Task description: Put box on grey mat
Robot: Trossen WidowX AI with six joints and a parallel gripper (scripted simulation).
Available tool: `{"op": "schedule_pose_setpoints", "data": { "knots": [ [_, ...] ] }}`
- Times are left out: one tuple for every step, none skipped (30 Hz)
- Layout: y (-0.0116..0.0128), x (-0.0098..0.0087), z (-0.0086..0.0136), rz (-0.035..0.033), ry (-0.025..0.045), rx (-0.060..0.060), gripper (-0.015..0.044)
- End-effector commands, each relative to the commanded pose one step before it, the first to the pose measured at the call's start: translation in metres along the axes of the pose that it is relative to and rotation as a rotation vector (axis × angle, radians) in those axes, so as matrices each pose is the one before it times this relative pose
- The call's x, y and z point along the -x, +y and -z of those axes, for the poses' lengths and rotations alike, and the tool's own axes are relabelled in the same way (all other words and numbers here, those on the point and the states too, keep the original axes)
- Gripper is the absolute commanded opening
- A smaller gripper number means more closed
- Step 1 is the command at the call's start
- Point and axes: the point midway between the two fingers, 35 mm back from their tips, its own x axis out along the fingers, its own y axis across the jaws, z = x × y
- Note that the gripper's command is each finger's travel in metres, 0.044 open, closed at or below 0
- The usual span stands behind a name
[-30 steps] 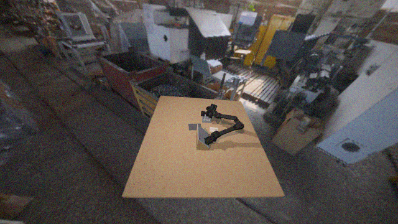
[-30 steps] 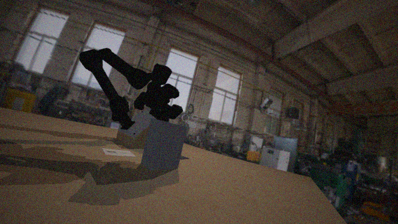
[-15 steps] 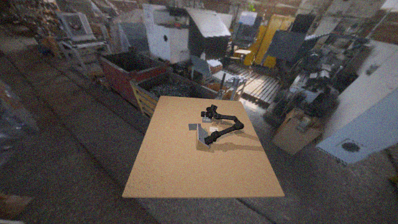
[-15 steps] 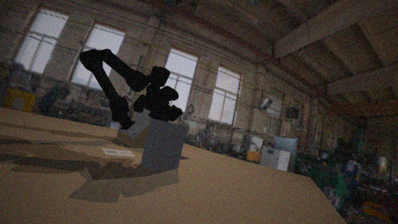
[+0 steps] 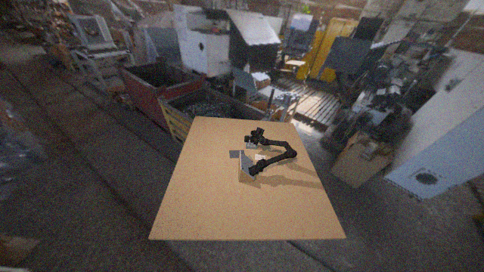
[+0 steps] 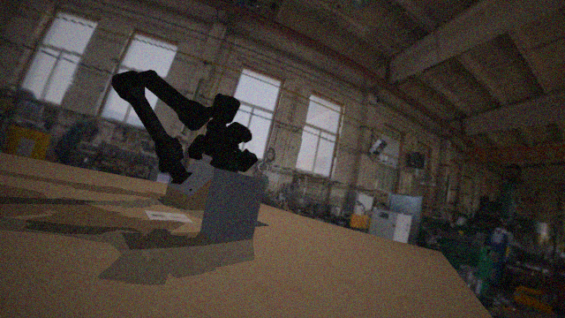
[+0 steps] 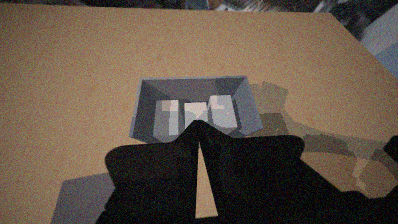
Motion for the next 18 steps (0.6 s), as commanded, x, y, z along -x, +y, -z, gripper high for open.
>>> {"op": "schedule_pose_setpoints", "data": {
  "knots": [
    [0.00031, 0.00158, 0.00502, 0.00252, 0.00723, 0.0038, 0.0],
    [0.0, 0.00033, 0.00036, -0.00002, 0.00002, 0.0, 0.0],
    [0.0, 0.00033, 0.00036, -0.00002, 0.00002, 0.0, 0.0],
    [0.0, 0.00033, 0.00036, -0.00001, 0.00002, 0.0, 0.0],
    [0.0, 0.00032, 0.00037, -0.00001, 0.00002, 0.0, 0.0],
    [0.0, 0.00032, 0.00037, -0.00001, 0.00002, 0.0, 0.0],
    [0.0, 0.00032, 0.00037, -0.00001, 0.00002, 0.0, 0.0],
    [0.0, 0.00031, 0.00037, -0.00001, 0.00002, 0.0, 0.0],
    [0.0, 0.00031, 0.00038, -0.00001, 0.00002, 0.0, 0.0],
    [0.0, 0.00031, 0.00038, -0.00001, 0.00002, 0.0, 0.0],
    [0.0, 0.0003, 0.00038, -0.00001, 0.00002, 0.0, 0.0],
    [0.0, 0.0003, 0.00038, -0.00001, 0.00002, 0.0, 0.0],
    [0.0, 0.0003, 0.00039, -0.00001, 0.00002, 0.0, 0.0],
    [0.0, 0.00029, 0.00039, -0.00001, 0.00002, 0.0, 0.0],
    [0.0, 0.00029, 0.00039, -0.00001, 0.00002, 0.0, 0.0],
    [0.0, 0.00029, 0.00039, -0.00001, 0.00002, 0.0, 0.0],
    [0.0, 0.00028, 0.00039, -0.00001, 0.00002, 0.0, 0.0],
    [0.0, 0.00028, 0.0004, -0.00001, 0.00002, 0.0, 0.0]
  ]
}}
